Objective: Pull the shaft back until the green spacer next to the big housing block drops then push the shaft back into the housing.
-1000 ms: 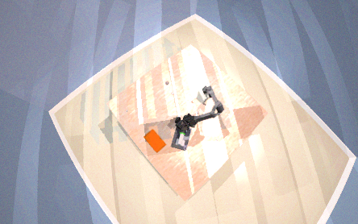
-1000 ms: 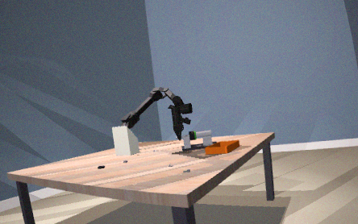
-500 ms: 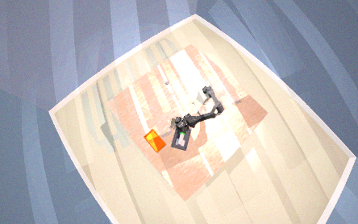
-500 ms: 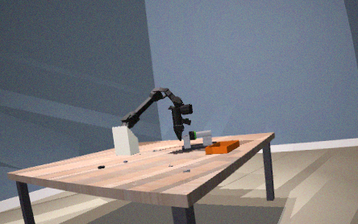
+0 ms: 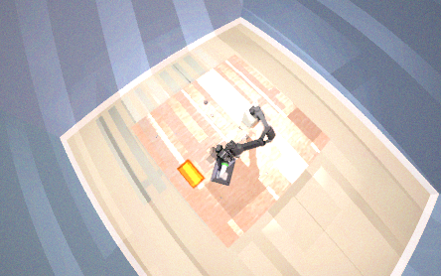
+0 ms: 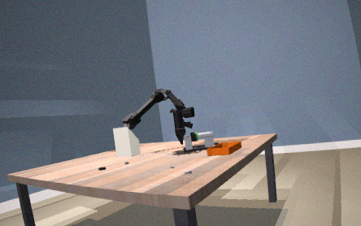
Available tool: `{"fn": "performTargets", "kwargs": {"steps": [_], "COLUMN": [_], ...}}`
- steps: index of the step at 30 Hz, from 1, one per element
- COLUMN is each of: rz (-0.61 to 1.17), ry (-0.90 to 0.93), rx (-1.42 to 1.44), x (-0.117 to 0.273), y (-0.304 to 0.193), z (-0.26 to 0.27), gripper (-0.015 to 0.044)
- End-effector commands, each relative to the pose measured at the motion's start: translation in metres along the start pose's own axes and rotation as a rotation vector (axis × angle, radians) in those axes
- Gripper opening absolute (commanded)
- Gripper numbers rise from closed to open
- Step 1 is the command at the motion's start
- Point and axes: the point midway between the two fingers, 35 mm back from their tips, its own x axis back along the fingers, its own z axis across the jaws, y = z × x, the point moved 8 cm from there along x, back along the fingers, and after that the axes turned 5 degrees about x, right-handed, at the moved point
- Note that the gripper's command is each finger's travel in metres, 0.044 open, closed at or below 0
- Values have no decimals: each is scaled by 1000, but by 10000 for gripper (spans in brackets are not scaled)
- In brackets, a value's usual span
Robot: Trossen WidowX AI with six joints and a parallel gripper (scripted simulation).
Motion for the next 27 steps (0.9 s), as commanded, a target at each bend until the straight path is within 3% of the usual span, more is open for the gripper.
{"fn": "performTargets", "kwargs": {"steps": [1,6,22,27], "rz": [1,1,1,1], "ry": [5,5,0,0], "rx": [-8,-8,-1,-1], "x": [-2,-2,0,0], "y": [-1,-1,0,0], "z": [-1,-1,0,0], "gripper": [440,440,20,0]}}
